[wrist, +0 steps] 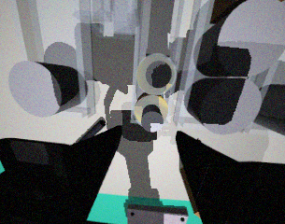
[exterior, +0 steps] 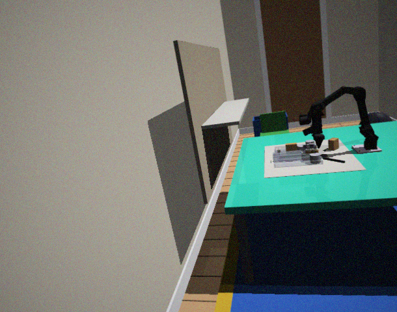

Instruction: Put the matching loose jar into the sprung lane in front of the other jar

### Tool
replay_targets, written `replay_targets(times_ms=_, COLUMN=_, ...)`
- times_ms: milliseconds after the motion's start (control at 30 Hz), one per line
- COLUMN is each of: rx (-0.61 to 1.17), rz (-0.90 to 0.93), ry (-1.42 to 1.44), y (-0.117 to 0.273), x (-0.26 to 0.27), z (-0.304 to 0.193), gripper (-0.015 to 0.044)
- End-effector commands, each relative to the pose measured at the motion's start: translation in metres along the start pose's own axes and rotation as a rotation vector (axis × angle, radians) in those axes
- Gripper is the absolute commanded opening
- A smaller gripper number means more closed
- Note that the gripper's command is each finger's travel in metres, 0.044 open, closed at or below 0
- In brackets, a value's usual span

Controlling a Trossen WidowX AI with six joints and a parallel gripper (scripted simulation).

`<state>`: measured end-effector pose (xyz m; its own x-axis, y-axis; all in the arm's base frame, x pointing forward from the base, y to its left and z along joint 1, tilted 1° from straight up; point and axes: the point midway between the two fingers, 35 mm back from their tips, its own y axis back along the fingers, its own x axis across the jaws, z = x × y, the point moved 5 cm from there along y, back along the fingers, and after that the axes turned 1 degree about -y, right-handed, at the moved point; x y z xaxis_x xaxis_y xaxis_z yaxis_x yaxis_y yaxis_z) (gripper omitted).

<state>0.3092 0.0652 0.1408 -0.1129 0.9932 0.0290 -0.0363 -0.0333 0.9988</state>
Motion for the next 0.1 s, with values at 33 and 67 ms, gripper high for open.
replay_targets(times_ms=33, rx=0.013, rz=-0.002, ry=-0.005, y=-0.0024, x=-0.0004, z=-0.0194, gripper=0.0288)
replay_targets(times_ms=67, rx=0.013, rz=-0.002, ry=-0.005, y=-0.0024, x=-0.0004, z=-0.0230, gripper=0.0288)
